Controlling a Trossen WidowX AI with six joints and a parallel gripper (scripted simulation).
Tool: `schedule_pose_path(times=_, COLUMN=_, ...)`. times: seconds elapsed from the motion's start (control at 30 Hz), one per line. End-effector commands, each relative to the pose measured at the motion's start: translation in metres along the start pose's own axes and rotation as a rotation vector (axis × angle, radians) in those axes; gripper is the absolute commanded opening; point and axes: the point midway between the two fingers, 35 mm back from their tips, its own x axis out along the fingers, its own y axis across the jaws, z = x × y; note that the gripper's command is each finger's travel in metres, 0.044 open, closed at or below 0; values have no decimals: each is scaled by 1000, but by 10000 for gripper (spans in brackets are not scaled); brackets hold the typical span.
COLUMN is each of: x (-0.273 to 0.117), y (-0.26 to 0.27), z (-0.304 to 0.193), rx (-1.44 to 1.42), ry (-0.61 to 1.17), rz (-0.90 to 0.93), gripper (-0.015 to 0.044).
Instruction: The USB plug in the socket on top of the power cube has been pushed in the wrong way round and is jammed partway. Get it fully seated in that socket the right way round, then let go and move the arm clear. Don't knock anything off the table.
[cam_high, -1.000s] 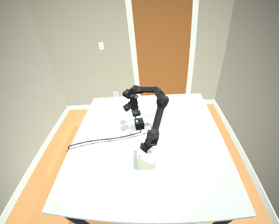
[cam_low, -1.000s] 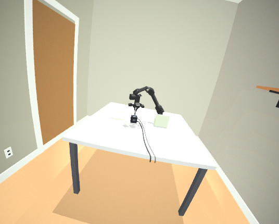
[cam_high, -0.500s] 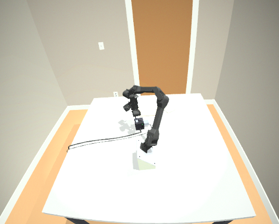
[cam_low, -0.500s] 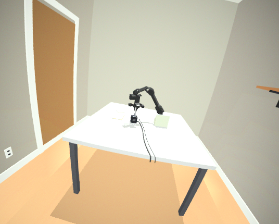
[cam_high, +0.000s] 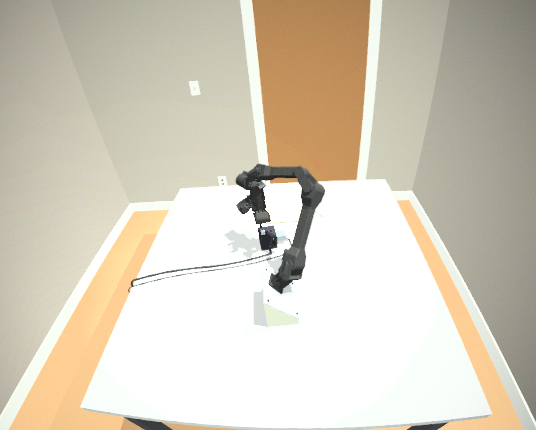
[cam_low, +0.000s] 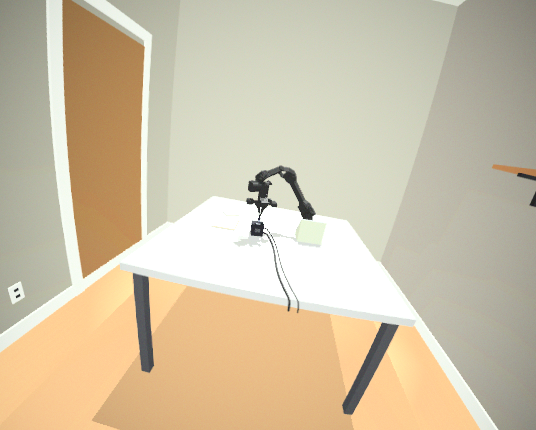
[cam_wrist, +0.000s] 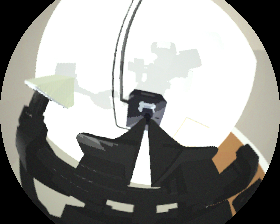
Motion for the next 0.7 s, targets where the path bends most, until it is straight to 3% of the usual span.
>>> schedule_pose_path(times=0.0, x=1, y=0, z=-1, rx=5, ry=7, rz=-1, gripper=0)
schedule_pose_path(times=0.67, x=4, y=0, z=-2, rx=15, ry=13, rz=0, gripper=0)
